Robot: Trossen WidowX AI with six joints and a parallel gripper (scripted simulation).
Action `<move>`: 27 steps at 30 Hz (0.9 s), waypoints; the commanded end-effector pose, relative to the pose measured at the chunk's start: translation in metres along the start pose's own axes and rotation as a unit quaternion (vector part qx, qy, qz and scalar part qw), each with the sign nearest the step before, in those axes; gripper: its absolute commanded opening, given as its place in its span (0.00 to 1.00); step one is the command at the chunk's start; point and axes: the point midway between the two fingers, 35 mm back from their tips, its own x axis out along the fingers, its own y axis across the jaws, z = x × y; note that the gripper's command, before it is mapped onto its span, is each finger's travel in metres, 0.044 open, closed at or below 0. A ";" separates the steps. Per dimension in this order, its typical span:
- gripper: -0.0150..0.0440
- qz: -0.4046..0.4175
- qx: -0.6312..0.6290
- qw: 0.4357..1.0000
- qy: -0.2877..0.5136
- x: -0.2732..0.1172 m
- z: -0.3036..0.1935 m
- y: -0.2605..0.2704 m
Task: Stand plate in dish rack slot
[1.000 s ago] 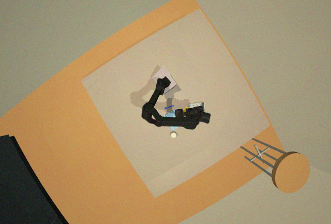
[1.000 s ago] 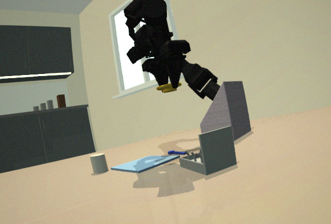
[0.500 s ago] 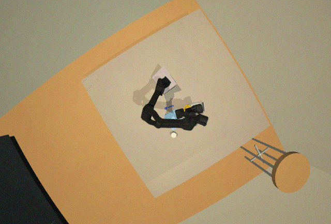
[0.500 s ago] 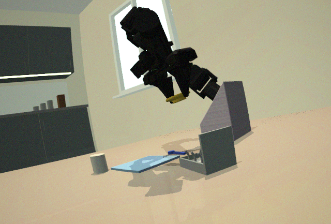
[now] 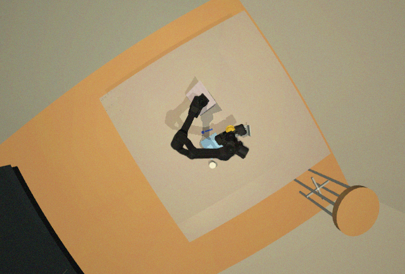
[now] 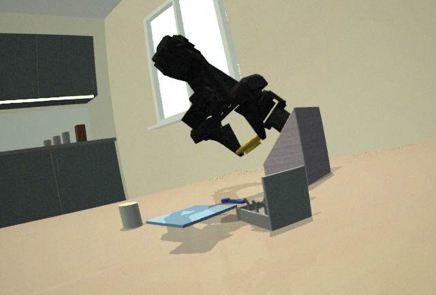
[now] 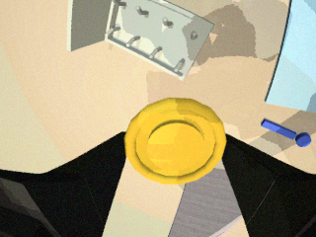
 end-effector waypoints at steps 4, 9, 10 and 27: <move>0.25 0.056 -0.060 0.997 0.016 0.016 -0.001 0.001; 0.25 0.099 -0.104 0.989 0.015 0.026 0.001 0.001; 0.25 0.108 -0.113 0.988 0.014 0.028 0.001 0.001; 0.25 0.240 -0.253 0.936 -0.057 0.052 0.009 0.000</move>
